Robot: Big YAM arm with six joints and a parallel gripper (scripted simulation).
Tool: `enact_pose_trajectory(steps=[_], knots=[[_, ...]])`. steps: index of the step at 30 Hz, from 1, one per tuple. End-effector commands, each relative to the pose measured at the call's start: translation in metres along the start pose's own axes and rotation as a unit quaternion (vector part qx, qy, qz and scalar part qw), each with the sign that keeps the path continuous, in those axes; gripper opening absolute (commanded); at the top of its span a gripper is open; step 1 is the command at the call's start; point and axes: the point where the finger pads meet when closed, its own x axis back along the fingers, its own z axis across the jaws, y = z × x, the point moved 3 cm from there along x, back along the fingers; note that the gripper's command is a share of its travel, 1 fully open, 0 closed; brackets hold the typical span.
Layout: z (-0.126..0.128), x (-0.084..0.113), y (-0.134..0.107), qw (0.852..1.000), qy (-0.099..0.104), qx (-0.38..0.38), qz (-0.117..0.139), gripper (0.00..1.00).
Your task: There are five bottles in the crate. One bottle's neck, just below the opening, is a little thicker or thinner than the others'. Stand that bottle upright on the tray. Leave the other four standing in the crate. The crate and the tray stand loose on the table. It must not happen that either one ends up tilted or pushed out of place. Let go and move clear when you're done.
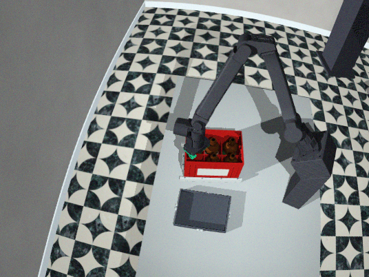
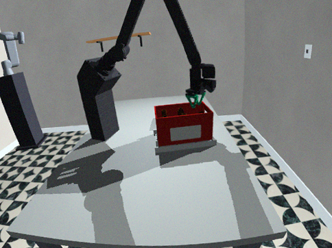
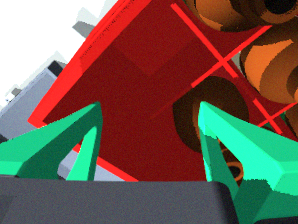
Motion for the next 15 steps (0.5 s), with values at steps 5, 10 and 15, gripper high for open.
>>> enact_pose_trajectory(steps=[5, 10, 15], knots=[[0.003, -0.013, 0.009, 1.0, 0.004, 0.001, -0.008, 0.61], [0.001, -0.018, 0.011, 1.0, 0.003, -0.001, -0.01, 0.61], [0.005, -0.02, 0.009, 1.0, 0.006, 0.002, -0.008, 0.61]])
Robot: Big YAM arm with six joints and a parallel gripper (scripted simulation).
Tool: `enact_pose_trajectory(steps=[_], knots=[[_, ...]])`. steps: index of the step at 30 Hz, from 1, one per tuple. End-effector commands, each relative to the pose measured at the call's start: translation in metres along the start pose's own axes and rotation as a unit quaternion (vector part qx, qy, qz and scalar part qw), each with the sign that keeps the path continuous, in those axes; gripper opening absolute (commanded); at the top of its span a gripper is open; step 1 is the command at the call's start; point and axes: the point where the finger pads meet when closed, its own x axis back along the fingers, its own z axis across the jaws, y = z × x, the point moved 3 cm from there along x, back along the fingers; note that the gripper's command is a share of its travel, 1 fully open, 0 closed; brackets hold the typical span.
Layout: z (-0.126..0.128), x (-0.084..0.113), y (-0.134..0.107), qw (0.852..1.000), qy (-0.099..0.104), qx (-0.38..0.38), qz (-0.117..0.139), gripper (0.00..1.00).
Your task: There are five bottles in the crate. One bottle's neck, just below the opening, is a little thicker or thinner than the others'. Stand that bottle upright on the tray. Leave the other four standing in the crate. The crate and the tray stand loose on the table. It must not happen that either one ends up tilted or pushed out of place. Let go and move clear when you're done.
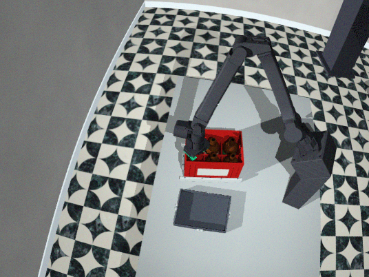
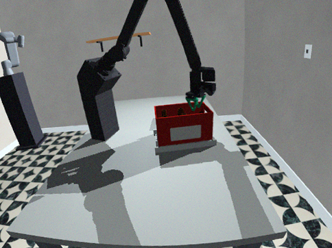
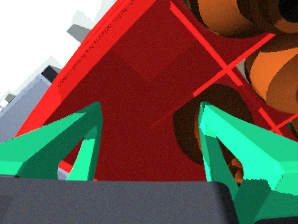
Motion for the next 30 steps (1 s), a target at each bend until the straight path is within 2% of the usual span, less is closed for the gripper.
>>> enact_pose_trajectory(steps=[1, 30], knots=[[0.0053, -0.005, 0.0103, 1.0, 0.007, 0.001, -0.01, 0.61], [0.0021, -0.0089, 0.0095, 1.0, 0.005, 0.0, -0.01, 0.61]])
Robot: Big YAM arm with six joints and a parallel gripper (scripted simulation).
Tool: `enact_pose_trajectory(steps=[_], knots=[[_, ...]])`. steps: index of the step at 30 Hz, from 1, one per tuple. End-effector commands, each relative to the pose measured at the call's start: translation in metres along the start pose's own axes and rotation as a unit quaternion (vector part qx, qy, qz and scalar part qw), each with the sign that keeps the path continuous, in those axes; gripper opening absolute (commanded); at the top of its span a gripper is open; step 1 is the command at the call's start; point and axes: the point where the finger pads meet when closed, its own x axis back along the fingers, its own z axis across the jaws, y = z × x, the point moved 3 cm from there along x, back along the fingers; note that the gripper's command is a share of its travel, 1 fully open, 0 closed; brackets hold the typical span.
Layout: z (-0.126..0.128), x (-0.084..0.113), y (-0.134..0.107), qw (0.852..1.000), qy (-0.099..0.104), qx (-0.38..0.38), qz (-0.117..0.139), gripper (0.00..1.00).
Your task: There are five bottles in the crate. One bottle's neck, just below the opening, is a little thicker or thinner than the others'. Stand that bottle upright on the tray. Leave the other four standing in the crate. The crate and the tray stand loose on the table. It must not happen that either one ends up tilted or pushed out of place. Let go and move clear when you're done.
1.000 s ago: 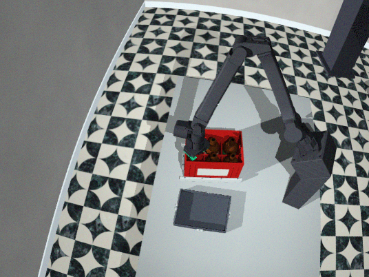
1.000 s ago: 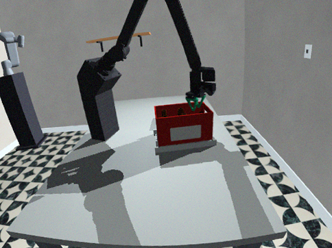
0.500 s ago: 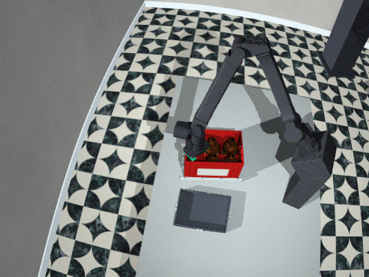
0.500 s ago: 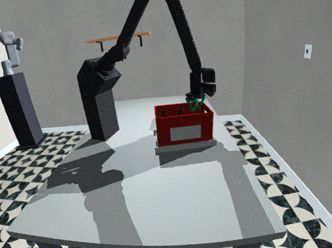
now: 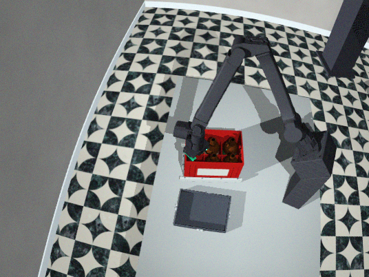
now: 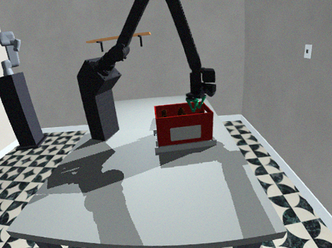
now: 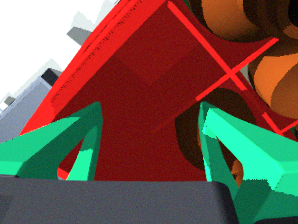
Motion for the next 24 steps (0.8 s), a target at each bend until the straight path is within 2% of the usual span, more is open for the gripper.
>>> enact_pose_trajectory(steps=[1, 23, 24], knots=[[0.0009, -0.0033, 0.0088, 1.0, 0.004, 0.0, -0.009, 0.61], [0.001, -0.0033, 0.0088, 1.0, 0.004, 0.0, -0.009, 0.61], [0.0009, -0.0033, 0.0088, 1.0, 0.004, 0.0, -0.009, 0.0]])
